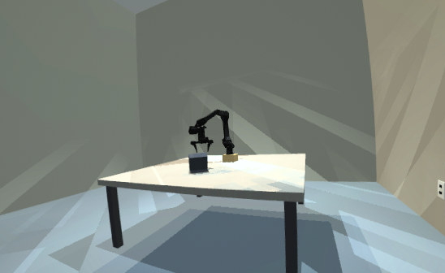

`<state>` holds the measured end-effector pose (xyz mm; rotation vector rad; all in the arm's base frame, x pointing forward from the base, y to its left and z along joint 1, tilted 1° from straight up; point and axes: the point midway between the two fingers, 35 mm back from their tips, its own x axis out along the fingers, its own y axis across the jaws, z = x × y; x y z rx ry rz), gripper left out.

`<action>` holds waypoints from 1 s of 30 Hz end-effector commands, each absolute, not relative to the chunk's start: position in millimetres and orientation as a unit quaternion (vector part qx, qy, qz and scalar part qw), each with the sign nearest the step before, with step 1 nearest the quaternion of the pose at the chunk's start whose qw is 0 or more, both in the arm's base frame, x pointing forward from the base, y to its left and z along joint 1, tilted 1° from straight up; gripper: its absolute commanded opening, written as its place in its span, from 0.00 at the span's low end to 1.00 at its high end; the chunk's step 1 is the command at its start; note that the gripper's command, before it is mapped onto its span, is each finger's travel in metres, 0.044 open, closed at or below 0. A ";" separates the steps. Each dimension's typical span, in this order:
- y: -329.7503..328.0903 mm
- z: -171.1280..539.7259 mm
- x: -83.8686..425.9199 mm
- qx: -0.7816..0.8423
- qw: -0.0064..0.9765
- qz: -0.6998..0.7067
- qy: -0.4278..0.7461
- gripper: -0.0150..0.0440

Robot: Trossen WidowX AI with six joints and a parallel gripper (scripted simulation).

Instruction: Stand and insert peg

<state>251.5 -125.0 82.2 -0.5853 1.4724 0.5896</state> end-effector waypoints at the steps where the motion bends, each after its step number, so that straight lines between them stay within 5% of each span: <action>1: -125.3 72.0 250.5 -0.269 0.656 0.271 0.651 1.00; 30: -125.8 28.6 252.2 -0.269 0.656 0.271 0.651 1.00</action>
